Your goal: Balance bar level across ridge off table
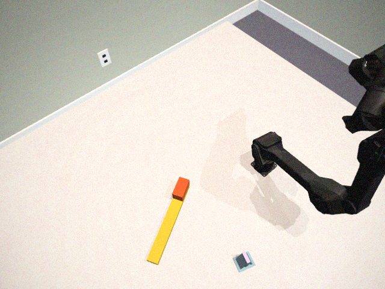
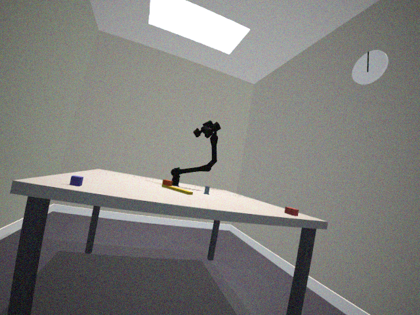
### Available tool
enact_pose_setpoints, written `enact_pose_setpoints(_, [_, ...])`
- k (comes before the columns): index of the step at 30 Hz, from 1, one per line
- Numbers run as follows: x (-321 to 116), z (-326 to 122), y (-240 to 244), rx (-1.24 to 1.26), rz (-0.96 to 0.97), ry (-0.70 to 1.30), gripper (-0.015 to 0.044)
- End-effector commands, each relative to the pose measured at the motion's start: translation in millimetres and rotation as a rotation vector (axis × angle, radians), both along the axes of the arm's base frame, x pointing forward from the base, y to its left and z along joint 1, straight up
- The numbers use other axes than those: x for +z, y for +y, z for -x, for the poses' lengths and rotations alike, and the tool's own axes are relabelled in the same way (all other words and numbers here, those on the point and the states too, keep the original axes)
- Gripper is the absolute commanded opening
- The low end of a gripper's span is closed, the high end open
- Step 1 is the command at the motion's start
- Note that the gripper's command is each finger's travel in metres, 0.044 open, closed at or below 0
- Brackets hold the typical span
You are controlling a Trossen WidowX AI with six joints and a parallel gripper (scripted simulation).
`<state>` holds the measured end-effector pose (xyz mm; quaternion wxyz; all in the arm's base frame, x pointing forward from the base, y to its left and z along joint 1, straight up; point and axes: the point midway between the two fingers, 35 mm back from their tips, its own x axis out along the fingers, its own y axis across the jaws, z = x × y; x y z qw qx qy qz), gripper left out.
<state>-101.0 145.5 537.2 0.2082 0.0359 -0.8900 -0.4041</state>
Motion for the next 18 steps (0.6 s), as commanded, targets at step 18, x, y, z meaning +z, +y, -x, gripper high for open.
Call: enact_pose_setpoints(18, [17.4, 4.5, -170.6, 0.329, -0.561, 0.240, 0.0315])
